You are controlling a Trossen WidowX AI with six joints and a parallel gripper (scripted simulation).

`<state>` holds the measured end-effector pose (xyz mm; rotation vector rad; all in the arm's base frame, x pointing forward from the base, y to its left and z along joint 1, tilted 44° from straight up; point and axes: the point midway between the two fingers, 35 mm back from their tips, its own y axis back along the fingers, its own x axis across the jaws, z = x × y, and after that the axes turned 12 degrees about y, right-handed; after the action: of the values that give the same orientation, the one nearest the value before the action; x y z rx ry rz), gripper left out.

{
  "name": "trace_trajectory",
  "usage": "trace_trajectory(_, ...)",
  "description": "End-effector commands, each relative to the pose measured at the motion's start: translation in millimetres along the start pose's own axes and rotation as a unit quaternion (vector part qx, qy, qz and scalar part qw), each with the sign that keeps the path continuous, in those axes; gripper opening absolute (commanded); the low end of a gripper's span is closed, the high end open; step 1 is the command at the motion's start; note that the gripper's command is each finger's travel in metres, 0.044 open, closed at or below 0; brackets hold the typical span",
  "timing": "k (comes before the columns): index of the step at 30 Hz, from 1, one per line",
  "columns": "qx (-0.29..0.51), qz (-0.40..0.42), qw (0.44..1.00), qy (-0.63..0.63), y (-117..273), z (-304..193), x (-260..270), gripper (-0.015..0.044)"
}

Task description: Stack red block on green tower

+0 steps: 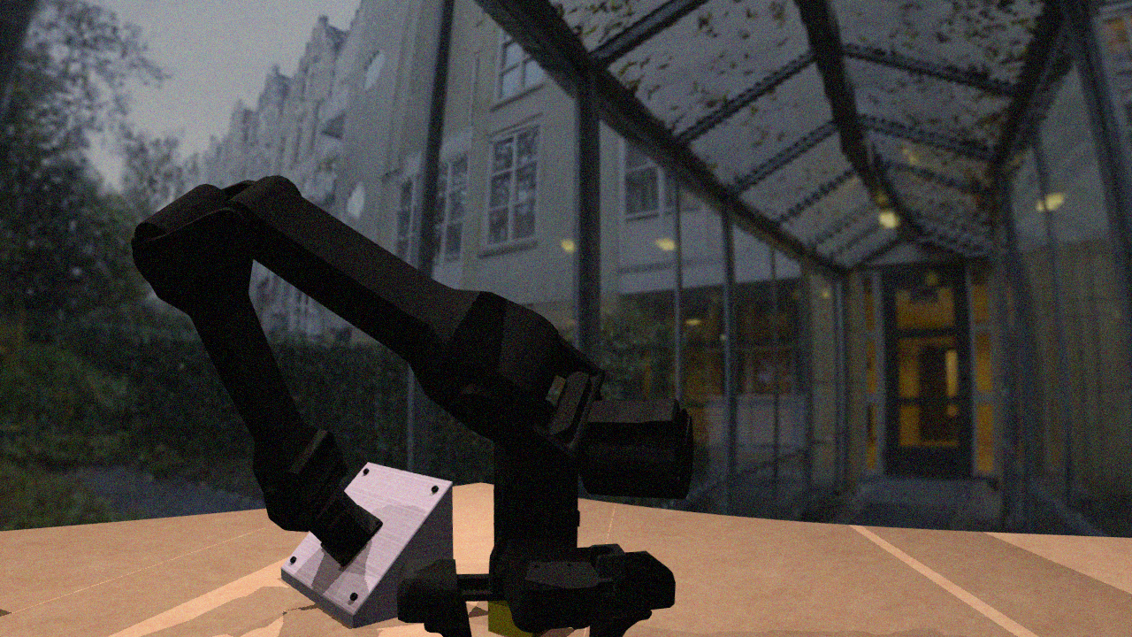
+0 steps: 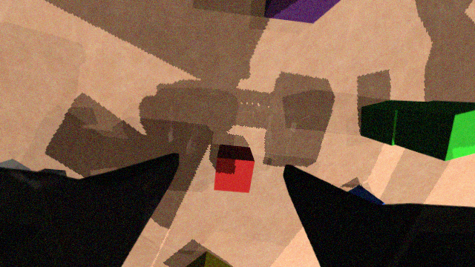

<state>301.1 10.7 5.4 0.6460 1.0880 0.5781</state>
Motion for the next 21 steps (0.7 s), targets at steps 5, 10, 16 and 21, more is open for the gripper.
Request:
trace_trajectory(5,-0.001,-0.001,1.0,0.003,0.0,0.1,0.0,0.023)
trace_trajectory(10,-0.001,-0.001,1.0,0.003,0.0,0.1,0.0,0.0099)
trace_trajectory(16,-0.001,-0.001,1.0,0.003,0.0,0.1,0.0,0.0059)
trace_trajectory(21,-0.001,-0.001,1.0,0.003,9.1,0.3,0.4,0.0)
